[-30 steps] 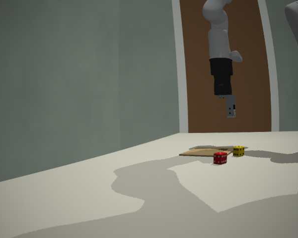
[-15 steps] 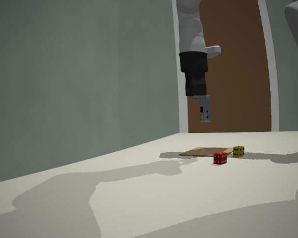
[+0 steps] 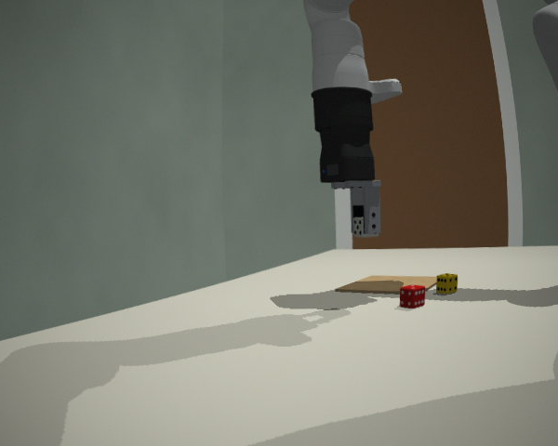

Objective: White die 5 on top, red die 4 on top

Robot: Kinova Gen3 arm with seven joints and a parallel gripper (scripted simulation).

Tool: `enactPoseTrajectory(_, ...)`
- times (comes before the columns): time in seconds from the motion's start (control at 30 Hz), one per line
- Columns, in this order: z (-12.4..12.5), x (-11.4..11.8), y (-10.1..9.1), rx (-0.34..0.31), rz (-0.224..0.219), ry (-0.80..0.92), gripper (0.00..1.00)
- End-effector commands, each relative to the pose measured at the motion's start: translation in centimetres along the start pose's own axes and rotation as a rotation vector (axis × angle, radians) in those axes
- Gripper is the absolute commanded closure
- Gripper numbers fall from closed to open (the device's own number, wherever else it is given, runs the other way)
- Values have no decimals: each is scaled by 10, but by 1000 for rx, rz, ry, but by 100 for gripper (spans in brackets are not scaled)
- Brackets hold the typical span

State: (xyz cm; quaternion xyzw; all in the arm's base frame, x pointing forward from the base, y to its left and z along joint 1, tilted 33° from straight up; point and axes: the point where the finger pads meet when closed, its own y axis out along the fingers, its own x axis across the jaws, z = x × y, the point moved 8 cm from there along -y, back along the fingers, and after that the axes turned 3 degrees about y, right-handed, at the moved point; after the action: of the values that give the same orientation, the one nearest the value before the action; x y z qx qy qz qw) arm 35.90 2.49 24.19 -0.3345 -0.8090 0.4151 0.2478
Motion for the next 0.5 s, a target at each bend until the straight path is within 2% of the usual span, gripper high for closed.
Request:
enactPoseTrajectory(0.0,-2,2,0,-4,2,-17,51)
enactPoseTrajectory(0.33,3,1,1,-53,-2,-17,51)
enactPoseTrajectory(0.47,7,1,1,-106,-5,-17,51)
